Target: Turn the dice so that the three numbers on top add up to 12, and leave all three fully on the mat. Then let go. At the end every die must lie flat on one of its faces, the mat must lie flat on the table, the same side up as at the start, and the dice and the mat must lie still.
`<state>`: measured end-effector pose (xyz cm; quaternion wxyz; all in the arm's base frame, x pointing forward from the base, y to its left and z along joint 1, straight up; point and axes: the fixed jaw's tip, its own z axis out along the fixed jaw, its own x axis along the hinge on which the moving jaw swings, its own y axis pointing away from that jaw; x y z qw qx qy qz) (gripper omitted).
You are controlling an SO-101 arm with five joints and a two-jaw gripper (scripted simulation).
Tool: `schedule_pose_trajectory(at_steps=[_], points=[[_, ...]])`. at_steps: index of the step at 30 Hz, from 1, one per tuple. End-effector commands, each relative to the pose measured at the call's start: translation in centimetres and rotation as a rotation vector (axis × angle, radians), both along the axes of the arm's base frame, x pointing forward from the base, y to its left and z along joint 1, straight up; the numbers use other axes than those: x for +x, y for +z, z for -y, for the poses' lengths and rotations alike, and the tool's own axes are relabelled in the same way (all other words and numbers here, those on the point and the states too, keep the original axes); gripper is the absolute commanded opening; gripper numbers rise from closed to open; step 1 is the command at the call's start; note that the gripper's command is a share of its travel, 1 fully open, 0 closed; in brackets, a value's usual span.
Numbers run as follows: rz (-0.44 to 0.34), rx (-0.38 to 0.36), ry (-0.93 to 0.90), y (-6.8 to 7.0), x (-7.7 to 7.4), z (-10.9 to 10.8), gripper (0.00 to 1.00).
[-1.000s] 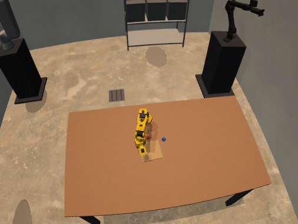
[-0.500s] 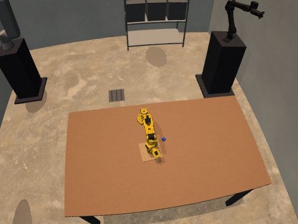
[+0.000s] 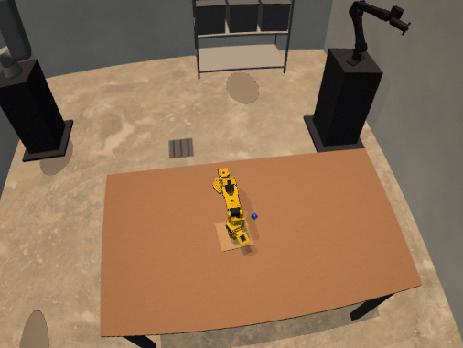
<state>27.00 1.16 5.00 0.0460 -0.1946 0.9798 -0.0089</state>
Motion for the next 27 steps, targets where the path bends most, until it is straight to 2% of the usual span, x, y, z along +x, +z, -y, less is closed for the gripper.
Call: schedule_pose_trajectory(at_steps=[1, 3, 27], points=[[0.045, 0.001, 0.016, 1.02, 0.41, -0.28, 0.00], [0.059, 0.002, 0.034, 1.25, 0.56, -0.81, 0.00], [0.050, 0.002, 0.034, 0.91, 0.57, -0.81, 0.00]])
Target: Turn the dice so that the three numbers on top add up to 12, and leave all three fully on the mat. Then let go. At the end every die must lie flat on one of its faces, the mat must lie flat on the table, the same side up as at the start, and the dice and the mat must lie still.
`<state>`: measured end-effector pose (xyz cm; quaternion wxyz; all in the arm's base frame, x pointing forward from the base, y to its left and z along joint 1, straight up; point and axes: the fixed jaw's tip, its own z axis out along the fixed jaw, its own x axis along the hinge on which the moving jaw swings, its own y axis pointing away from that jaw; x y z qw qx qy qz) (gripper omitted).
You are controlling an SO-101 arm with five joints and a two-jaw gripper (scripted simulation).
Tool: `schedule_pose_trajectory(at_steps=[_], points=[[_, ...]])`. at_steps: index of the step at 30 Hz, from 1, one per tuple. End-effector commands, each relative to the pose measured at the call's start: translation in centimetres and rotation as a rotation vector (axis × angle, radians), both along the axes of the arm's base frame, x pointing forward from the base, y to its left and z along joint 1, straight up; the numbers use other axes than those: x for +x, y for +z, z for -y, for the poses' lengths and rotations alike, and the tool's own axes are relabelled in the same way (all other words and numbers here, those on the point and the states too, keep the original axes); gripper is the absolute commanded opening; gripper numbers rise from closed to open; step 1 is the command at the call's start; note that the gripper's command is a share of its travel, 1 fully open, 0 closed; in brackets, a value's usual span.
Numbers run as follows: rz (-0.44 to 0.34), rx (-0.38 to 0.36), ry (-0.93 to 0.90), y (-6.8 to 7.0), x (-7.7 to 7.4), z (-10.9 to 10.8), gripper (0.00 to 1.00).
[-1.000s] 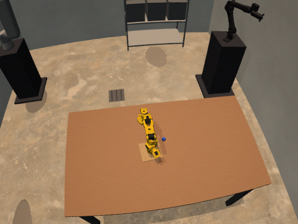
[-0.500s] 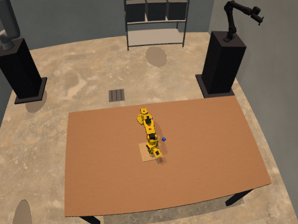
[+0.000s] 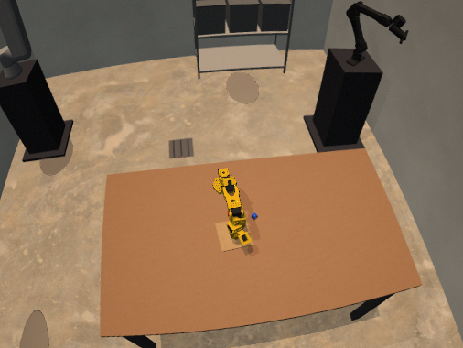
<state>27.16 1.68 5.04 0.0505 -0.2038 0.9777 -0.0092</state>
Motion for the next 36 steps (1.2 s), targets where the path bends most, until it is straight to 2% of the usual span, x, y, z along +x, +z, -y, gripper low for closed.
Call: schedule_pose_trajectory(at_steps=[1, 36], points=[[0.038, 0.002, 0.015, 0.8, 0.4, -0.3, 0.00], [0.004, 0.001, 0.015, -0.5, 0.4, -0.3, 0.00]])
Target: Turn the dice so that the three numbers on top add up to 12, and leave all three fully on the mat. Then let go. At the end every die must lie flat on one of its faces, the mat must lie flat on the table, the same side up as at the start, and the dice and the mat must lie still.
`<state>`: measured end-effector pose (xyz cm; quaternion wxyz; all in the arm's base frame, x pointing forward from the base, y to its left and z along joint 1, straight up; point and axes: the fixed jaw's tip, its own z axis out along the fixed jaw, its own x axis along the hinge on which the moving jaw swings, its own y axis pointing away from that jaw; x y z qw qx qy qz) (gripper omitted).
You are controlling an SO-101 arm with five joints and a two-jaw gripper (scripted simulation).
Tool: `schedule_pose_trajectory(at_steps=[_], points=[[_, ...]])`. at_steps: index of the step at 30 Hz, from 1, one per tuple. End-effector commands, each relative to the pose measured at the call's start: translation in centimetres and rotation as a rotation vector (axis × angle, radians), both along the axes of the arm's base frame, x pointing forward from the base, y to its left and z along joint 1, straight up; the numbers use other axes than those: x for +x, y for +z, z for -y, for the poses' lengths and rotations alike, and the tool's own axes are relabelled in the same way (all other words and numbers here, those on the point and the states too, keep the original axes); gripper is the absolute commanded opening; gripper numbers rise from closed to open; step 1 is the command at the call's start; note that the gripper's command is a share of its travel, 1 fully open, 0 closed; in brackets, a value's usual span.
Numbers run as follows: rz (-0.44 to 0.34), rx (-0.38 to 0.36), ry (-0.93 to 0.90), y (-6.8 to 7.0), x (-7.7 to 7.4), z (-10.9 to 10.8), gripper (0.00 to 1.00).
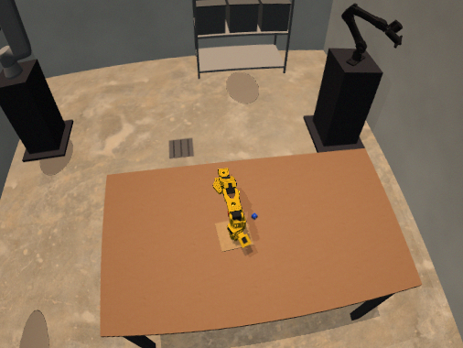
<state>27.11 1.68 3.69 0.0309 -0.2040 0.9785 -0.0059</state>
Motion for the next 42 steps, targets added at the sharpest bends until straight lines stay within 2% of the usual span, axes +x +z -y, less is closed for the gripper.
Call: schedule_pose_trajectory(at_steps=[1, 42], points=[[0.042, 0.002, 0.015, 0.8, 0.5, -0.3, 0.00], [0.011, 0.001, 0.015, -0.5, 0.5, -0.3, 0.00]])
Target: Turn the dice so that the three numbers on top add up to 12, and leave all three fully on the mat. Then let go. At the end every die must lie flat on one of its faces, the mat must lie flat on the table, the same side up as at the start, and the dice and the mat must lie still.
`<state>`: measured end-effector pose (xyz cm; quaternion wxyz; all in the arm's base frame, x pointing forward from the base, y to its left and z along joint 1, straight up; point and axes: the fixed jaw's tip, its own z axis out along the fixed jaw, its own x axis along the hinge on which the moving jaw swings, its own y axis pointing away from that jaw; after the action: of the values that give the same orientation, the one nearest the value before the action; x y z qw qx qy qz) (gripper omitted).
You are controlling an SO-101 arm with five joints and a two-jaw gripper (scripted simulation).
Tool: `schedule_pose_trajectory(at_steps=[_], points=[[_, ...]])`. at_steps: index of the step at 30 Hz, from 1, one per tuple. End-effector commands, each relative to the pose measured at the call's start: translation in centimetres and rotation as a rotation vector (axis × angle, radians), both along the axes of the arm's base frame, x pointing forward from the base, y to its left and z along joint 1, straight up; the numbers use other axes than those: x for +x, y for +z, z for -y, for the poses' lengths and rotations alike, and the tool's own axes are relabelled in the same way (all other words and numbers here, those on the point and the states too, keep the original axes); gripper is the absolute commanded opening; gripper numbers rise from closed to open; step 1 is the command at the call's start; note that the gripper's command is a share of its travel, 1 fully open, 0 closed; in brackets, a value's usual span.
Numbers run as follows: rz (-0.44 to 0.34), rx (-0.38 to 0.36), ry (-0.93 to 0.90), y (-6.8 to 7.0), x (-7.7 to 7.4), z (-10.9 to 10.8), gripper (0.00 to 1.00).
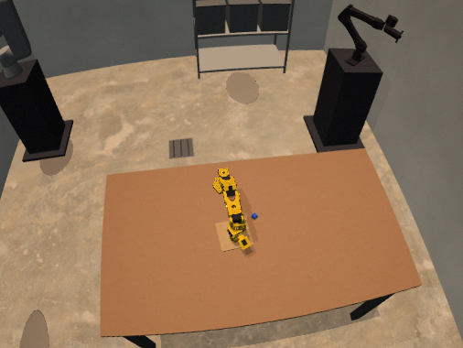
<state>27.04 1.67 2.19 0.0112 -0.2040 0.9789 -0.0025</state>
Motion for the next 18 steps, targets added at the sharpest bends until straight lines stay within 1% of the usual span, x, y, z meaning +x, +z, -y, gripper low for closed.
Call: schedule_pose_trajectory(at_steps=[1, 11, 18], points=[[0.051, 0.003, 0.015, 1.02, 0.60, -0.30, 0.00], [0.039, 0.003, 0.015, 0.47, 0.61, -0.30, 0.00], [0.038, 0.003, 0.015, 0.43, 0.61, -0.30, 0.00]])
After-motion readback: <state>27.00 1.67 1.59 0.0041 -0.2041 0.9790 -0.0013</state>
